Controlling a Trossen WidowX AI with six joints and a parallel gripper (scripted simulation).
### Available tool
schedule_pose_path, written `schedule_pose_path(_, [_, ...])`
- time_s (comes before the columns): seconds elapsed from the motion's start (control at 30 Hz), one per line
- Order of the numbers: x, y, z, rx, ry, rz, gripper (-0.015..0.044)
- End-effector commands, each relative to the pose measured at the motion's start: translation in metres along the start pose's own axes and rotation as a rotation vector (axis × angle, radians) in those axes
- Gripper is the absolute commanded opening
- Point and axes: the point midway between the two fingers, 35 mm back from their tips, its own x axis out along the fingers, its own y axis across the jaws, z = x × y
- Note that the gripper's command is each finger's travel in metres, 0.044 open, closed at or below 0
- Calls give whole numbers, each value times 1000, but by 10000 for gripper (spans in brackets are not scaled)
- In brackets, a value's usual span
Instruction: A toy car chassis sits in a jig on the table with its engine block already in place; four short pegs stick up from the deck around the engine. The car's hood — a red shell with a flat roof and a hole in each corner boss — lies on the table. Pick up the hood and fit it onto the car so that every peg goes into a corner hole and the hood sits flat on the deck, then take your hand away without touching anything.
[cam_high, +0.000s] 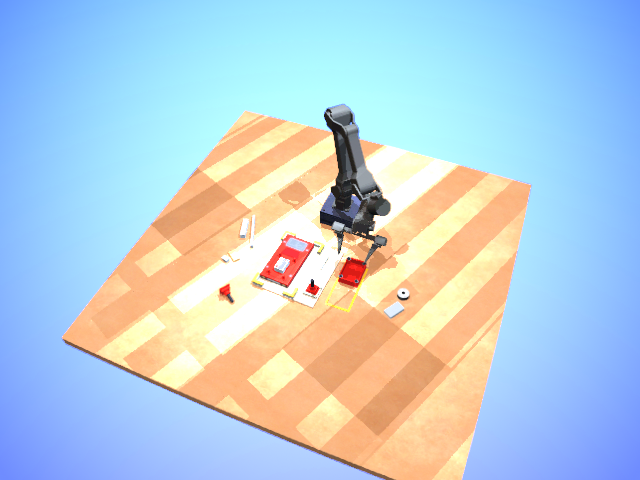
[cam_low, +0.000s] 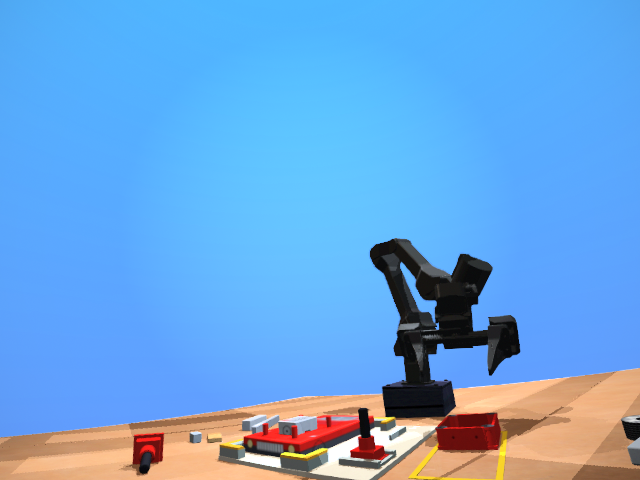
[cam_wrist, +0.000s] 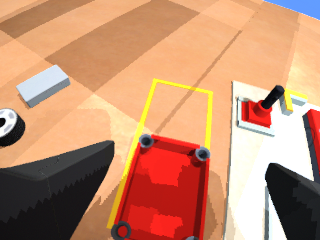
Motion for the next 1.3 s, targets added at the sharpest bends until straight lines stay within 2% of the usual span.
schedule_pose_path(0.0, [-2, 0, 1, 88, -27, 3, 440])
schedule_pose_path(1.27, [16, 6, -18, 92, -32, 6, 440])
